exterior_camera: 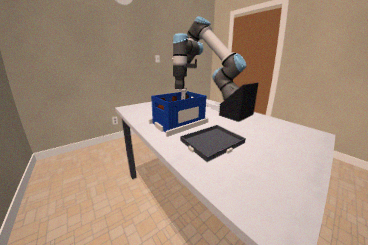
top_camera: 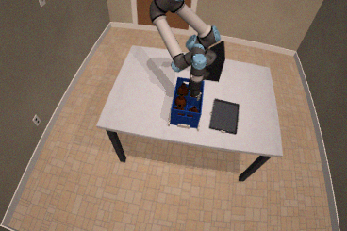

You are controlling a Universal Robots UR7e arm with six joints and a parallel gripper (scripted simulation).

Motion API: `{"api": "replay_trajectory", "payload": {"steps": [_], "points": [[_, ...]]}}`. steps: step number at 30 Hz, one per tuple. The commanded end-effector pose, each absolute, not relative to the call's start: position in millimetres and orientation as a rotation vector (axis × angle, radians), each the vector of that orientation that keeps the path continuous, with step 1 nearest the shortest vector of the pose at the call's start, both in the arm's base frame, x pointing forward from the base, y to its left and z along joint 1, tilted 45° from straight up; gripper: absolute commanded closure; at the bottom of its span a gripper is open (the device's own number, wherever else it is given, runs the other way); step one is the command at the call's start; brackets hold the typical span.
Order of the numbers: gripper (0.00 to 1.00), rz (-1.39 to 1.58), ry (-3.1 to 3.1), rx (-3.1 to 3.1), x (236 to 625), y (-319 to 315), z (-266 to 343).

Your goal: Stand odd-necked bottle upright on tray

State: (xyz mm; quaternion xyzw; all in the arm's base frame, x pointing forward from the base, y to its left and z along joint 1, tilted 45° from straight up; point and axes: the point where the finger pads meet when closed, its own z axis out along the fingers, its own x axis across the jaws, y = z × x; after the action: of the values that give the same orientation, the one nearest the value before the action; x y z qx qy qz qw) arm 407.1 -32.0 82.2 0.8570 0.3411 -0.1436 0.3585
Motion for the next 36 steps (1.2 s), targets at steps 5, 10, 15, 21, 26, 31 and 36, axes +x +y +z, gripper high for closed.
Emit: {"api": "replay_trajectory", "payload": {"steps": [5,10,15,21,26,31,36], "points": [[0.00,-0.369,0.877,2.213,408.4,-13.9,100.3],[0.00,-0.369,0.877,2.213,408.4,-1.9,112.1],[0.00,-0.369,0.877,2.213,408.5,7.9,121.7],[0.00,-0.369,0.878,2.213,408.5,12.8,126.5],[0.00,-0.370,0.878,2.213,408.5,15.3,128.8],[1.00,-0.373,0.877,2.213,408.3,14.7,128.4],[1.00,-0.374,0.878,2.213,407.8,14.5,127.9]]}}
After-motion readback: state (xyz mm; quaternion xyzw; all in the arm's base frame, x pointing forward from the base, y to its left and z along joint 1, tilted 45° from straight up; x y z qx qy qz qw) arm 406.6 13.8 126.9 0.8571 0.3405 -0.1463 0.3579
